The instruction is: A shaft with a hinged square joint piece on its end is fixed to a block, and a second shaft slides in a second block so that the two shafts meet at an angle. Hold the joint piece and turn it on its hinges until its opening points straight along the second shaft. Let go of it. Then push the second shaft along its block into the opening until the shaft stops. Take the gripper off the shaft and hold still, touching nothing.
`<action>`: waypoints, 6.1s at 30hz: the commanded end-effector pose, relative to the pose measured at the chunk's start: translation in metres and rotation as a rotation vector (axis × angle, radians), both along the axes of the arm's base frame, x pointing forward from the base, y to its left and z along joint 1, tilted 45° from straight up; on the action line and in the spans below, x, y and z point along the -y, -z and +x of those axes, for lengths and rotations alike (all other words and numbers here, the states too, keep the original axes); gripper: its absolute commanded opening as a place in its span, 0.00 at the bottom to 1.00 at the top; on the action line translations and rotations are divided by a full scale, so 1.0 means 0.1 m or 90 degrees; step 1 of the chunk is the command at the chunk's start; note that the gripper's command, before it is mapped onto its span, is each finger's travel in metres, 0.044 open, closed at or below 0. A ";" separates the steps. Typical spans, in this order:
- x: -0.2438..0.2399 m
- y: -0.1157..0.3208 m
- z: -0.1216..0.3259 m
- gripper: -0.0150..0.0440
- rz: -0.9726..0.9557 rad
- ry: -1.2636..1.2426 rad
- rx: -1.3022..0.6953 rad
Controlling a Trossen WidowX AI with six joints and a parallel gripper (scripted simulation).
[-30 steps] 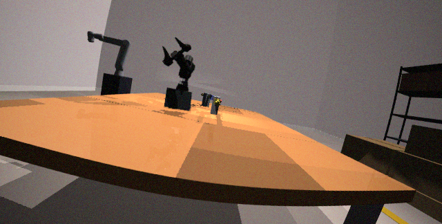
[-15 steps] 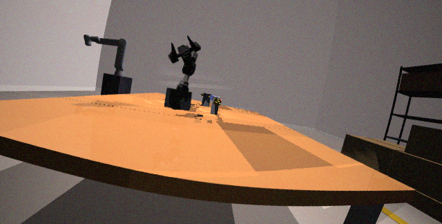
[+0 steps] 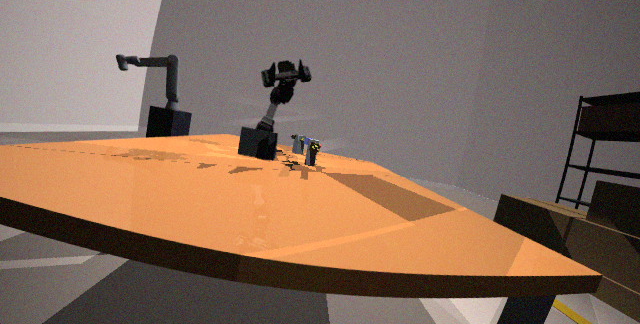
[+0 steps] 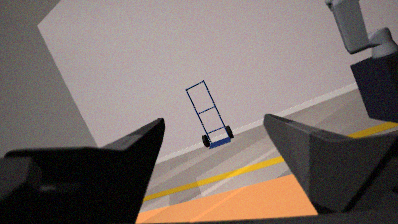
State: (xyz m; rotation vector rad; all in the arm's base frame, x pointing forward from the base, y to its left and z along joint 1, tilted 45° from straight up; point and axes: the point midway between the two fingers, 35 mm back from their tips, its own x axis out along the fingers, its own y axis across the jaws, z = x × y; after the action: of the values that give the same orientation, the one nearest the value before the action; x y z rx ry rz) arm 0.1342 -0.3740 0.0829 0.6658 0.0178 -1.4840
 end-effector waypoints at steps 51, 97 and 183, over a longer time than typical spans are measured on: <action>-2.51 -0.23 2.27 1.00 0.515 -1.001 -0.289; -3.93 -0.72 2.18 1.00 0.981 -0.935 -0.289; -4.81 -0.41 1.57 0.56 0.984 -0.938 -0.290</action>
State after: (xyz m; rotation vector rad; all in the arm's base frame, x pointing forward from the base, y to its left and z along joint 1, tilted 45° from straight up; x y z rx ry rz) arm 0.2914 0.1064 0.1239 1.0496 1.7322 0.1321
